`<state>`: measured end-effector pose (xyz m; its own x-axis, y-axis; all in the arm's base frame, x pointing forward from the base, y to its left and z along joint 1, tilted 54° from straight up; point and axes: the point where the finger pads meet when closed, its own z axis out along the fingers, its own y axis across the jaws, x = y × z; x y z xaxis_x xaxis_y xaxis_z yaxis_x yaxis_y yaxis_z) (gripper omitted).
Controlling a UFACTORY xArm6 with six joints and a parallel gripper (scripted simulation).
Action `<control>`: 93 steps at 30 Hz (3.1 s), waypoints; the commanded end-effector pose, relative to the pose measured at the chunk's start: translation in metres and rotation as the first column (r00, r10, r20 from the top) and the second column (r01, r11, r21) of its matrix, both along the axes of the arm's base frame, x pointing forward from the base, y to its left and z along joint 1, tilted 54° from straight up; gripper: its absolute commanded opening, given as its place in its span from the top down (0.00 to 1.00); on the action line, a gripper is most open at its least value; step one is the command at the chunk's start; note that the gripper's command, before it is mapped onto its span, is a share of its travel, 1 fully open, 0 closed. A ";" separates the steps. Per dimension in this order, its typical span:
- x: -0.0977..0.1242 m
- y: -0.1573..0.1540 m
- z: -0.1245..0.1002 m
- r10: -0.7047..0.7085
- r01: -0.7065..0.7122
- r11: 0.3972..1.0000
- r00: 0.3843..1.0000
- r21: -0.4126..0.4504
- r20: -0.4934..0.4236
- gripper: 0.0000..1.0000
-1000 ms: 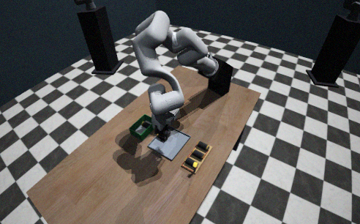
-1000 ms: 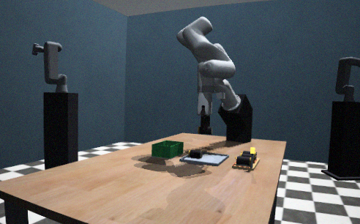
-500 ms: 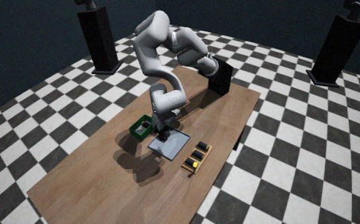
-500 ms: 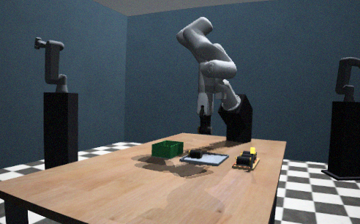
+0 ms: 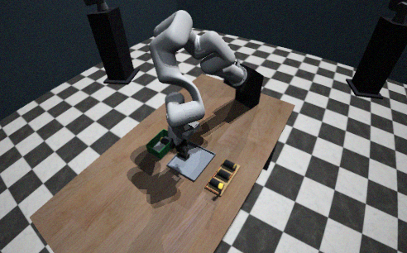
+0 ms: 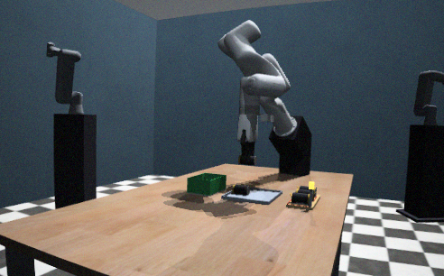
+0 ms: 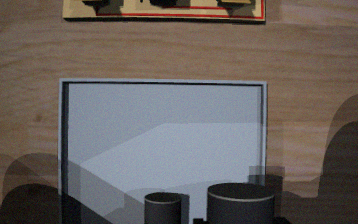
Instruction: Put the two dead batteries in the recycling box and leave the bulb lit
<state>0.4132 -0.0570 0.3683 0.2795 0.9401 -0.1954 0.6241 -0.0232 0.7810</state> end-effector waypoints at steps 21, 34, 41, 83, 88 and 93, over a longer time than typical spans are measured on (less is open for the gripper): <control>-0.036 -0.114 0.022 0.002 -0.002 1.000 1.000 0.002 0.000 0.72; -0.049 -0.158 0.030 0.002 -0.002 1.000 1.000 0.002 0.000 0.72; -0.053 -0.168 0.032 0.002 -0.002 1.000 1.000 0.002 0.000 0.72; -0.011 -0.188 -0.002 0.006 -0.006 1.000 1.000 -0.002 -0.002 0.72; -0.011 -0.188 -0.002 0.006 -0.006 1.000 1.000 -0.002 -0.002 0.72; -0.011 -0.189 -0.002 0.006 -0.006 1.000 1.000 -0.002 -0.002 0.72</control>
